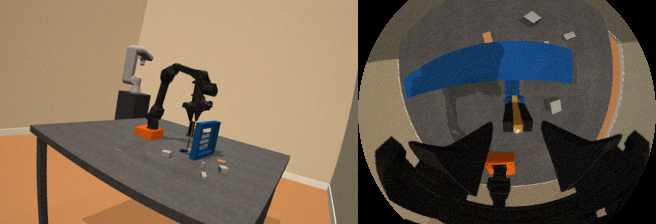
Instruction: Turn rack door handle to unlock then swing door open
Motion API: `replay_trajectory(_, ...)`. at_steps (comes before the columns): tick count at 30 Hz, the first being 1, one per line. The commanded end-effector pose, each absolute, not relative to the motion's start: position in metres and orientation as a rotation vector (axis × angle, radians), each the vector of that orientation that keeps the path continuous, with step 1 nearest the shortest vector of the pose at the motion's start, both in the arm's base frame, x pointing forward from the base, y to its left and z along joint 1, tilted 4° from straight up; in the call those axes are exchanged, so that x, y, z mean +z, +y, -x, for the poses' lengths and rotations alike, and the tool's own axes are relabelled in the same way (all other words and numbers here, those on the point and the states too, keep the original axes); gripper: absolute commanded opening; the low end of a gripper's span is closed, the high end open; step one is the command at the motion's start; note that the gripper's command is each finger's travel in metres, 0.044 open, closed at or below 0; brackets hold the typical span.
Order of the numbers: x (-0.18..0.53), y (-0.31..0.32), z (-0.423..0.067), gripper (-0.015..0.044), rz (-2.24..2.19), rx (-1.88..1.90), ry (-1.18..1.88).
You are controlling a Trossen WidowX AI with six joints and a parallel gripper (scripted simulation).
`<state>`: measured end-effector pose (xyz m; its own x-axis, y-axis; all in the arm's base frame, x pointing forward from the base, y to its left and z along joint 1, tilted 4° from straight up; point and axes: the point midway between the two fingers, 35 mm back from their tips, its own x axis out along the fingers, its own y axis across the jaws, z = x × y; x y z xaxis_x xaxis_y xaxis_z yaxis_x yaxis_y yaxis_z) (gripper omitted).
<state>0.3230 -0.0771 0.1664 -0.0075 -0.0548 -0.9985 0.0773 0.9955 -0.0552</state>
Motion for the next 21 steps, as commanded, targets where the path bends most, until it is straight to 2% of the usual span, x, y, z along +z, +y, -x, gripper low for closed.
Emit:
replay_trajectory(1,0.159,-0.078,-0.323,0.0281,-0.010,-0.103,1.575)
replay_trajectory(21,0.126,-0.080,-0.321,0.0281,-0.010,-0.104,1.575)
